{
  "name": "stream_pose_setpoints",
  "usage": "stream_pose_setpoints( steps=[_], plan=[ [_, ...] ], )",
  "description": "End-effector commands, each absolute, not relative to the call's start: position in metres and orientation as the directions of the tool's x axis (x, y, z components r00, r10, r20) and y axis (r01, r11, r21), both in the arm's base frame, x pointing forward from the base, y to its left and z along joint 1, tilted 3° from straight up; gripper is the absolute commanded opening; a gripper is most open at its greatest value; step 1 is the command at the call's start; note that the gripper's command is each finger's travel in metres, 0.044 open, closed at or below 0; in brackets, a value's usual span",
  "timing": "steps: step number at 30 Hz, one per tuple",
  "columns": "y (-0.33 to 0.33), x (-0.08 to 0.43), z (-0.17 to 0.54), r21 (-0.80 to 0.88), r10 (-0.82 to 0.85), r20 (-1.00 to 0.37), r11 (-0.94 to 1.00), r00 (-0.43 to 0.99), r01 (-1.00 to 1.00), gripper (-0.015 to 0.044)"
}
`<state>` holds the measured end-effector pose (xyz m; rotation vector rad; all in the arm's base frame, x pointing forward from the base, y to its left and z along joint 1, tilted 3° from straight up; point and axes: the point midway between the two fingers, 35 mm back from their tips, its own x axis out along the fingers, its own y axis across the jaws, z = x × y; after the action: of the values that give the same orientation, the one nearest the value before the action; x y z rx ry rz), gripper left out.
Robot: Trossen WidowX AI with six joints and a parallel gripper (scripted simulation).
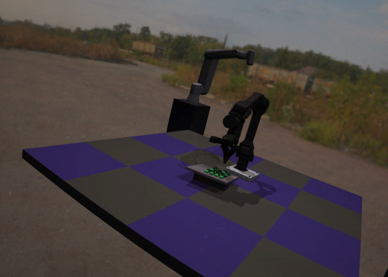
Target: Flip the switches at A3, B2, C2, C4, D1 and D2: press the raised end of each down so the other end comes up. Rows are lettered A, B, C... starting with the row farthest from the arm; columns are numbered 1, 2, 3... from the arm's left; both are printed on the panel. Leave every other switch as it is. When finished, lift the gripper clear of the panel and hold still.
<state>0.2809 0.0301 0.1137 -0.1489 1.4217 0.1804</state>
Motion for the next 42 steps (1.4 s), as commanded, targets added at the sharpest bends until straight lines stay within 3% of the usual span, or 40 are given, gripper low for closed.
stream_pose_setpoints(
  steps=[1, 42],
  plan=[
    [0.03, 0.279, 0.098, 0.004, 0.03, -0.993, 0.977, 0.118, -0.215, 0.0],
    [0.031, 0.283, 0.074, 0.004, 0.03, -0.992, 0.977, 0.119, -0.215, 0.0]
  ],
)
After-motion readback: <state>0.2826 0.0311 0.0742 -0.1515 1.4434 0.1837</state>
